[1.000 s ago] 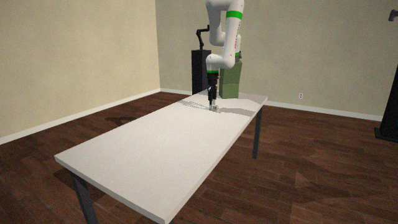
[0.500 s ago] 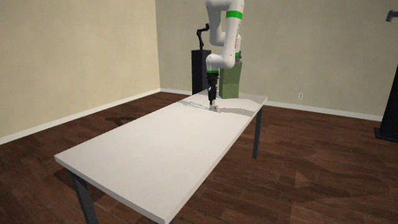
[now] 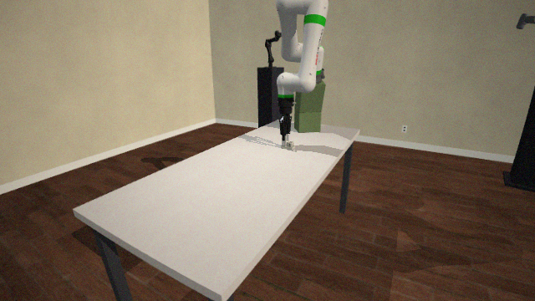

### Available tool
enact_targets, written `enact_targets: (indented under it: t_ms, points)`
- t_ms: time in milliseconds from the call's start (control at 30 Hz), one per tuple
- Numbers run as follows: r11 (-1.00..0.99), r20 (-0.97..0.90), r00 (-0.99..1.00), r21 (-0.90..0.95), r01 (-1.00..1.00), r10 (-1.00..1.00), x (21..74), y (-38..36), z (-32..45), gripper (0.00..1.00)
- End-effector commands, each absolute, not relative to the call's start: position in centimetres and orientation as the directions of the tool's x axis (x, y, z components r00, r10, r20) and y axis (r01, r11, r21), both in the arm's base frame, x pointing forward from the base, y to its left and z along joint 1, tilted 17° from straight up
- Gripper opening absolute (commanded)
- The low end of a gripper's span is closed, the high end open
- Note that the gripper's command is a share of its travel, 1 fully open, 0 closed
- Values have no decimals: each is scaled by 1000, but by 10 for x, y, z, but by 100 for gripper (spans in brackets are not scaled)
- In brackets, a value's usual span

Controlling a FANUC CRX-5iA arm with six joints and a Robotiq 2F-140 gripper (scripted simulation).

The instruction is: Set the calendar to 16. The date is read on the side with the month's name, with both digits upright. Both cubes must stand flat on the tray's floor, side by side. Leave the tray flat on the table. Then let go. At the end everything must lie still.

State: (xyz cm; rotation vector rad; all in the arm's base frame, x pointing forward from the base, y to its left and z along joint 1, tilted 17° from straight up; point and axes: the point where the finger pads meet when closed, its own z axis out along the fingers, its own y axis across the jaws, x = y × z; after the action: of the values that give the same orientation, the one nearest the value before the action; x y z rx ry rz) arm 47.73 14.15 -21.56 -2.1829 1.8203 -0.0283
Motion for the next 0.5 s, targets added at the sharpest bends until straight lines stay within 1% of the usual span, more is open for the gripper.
enact_targets:
  t_ms: [0, 300, 467]
  points:
    - [-153, -174, 198, -239, -959, -965, 477, 141, -216, 17]
    - [-153, -174, 198, -239, -959, -965, 477, 141, -215, 17]
    - [-153, -174, 198, -239, -959, -965, 474, 138, -201, 17]
